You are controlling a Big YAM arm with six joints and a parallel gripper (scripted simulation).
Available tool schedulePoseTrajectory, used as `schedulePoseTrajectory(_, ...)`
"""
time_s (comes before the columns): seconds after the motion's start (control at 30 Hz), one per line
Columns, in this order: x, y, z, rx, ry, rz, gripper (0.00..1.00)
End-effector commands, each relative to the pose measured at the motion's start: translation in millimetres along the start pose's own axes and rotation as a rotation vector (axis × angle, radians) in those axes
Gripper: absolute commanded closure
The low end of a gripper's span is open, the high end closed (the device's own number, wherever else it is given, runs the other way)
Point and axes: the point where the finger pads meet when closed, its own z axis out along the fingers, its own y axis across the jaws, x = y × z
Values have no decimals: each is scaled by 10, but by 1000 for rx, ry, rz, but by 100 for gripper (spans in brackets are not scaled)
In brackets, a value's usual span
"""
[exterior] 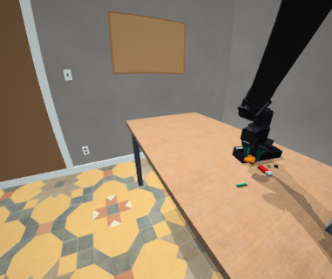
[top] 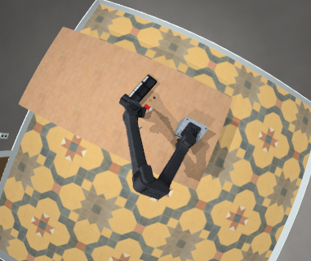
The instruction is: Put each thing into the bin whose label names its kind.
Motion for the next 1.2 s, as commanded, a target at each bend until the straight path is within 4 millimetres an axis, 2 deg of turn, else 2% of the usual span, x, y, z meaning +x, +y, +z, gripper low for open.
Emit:
schedulePoseTrajectory(0.0,110,-188,-155,46,13,-5,66)
schedulePoseTrajectory(0.37,110,-185,-154,47,14,-6,66)
schedulePoseTrajectory(0.43,55,-217,-293,56,19,-20,66)
schedulePoseTrajectory(0.77,89,-212,-253,51,14,-6,66)
schedulePoseTrajectory(0.87,303,-193,-221,38,9,171,66)
schedulePoseTrajectory(1.0,566,-248,-228,34,7,284,66)
schedulePoseTrajectory(1.07,566,-248,-228,34,7,284,66)
schedulePoseTrajectory(1.17,751,-264,-232,34,4,430,66)
